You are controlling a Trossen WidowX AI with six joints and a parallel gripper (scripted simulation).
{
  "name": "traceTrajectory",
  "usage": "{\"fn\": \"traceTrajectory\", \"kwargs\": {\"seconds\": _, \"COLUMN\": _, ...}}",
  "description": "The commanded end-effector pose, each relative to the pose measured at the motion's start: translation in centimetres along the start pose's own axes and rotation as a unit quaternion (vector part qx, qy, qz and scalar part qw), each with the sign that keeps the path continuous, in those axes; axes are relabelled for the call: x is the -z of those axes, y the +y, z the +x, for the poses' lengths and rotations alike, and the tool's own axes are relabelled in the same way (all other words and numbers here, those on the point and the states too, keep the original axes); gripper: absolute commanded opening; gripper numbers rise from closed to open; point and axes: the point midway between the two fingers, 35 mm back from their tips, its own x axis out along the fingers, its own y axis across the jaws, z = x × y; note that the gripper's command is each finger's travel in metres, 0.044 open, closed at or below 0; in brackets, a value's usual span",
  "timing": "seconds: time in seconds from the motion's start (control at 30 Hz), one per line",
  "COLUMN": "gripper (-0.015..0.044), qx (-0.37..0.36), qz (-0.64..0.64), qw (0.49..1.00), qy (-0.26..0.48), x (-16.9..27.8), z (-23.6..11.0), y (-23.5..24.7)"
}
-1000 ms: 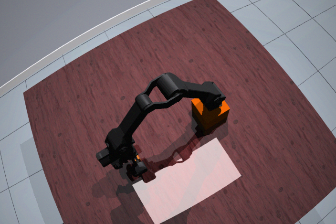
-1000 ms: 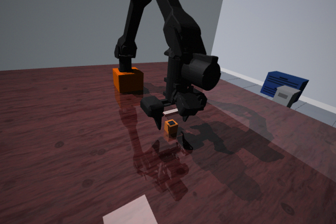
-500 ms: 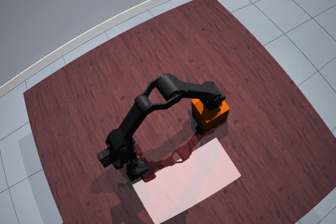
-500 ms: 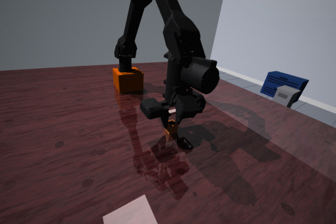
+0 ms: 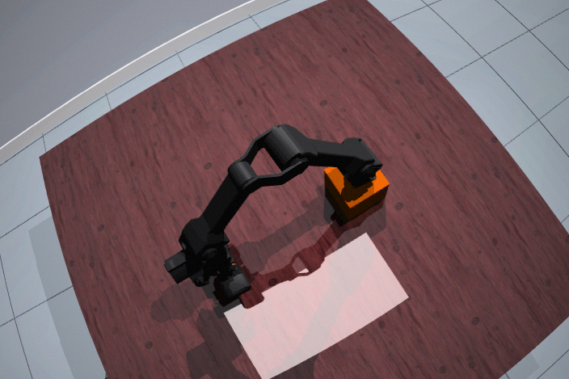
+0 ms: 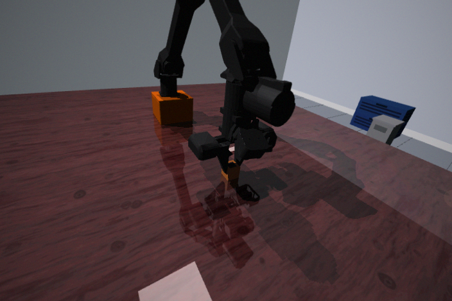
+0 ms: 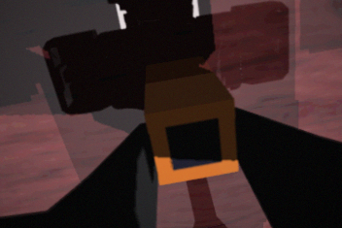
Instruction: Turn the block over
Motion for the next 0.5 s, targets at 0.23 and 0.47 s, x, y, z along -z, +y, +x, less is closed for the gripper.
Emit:
{"fn": "traceTrajectory", "kwargs": {"seconds": 0.23, "gripper": 0.0000, "qx": 0.002, "qz": -0.002, "qw": 1.000, "qy": 0.003, "x": 0.0, "z": -2.7, "y": 0.0}}
{"fn": "traceTrajectory", "kwargs": {"seconds": 0.47, "gripper": 0.0000, "qx": 0.002, "qz": -0.003, "qw": 1.000, "qy": -0.023, "x": -0.1, "z": -2.4, "y": 0.0}}
